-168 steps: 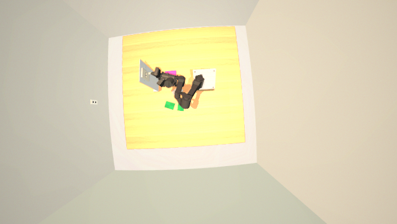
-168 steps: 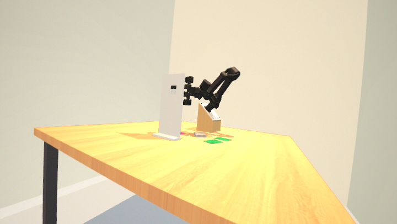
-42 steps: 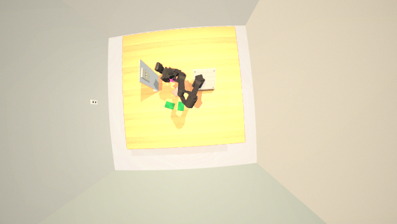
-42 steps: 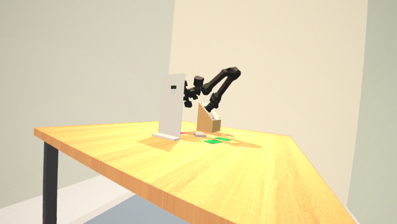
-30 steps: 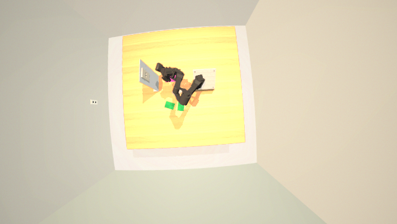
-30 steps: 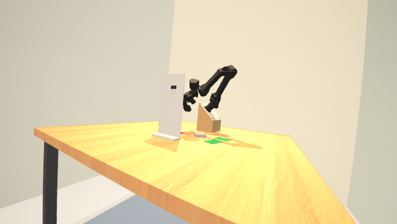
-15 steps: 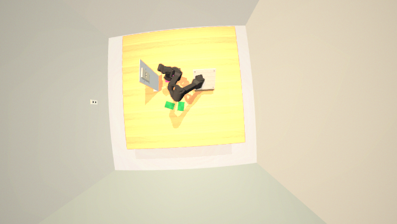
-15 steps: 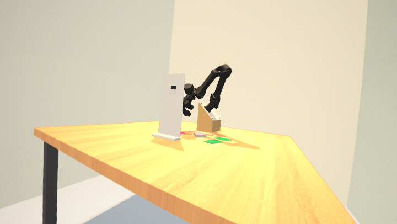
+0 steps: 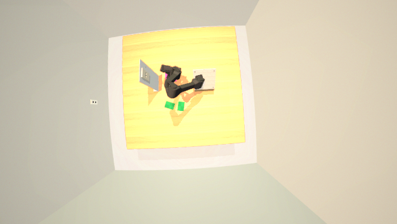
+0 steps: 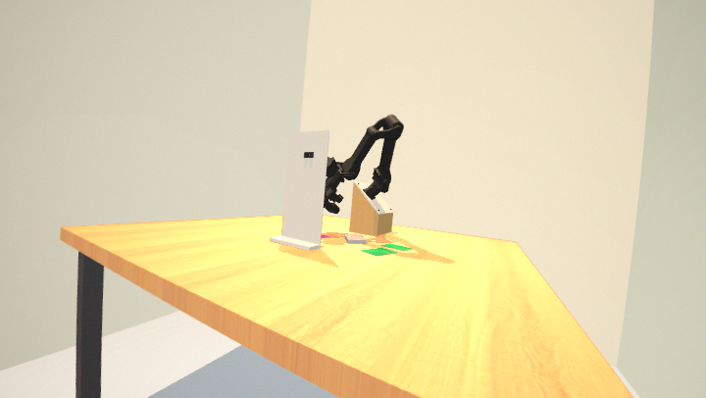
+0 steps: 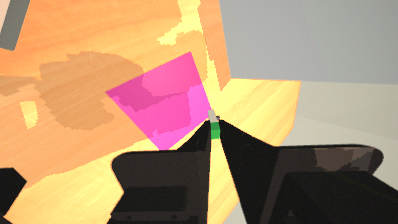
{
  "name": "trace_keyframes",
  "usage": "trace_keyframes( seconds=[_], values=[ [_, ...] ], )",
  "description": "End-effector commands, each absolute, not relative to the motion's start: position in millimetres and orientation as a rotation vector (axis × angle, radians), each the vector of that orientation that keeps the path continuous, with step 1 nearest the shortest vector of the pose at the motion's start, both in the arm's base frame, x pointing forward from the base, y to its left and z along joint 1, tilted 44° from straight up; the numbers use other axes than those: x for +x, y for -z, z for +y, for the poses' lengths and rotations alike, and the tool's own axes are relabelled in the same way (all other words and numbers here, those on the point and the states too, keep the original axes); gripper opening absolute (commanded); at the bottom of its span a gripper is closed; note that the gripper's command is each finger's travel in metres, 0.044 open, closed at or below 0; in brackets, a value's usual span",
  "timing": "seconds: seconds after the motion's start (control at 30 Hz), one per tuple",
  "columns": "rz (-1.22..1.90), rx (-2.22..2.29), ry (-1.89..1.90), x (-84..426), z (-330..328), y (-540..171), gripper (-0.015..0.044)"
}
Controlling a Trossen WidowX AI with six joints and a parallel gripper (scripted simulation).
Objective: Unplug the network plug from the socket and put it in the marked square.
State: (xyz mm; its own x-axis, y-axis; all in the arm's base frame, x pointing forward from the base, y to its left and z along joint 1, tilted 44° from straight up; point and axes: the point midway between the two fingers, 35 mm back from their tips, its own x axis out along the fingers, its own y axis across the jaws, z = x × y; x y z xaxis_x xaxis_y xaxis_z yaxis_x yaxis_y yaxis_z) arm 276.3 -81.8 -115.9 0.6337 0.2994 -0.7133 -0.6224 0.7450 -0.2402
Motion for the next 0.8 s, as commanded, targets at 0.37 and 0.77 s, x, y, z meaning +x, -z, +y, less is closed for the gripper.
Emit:
trace_keyframes(
  seconds=[0.37,0.77],
  values=[
    [0.704,-0.499,-0.57,279.1,-70.9,128.6,0.0],
    [0.705,-0.499,-0.57,281.5,-62.4,137.8,0.0]
  ],
)
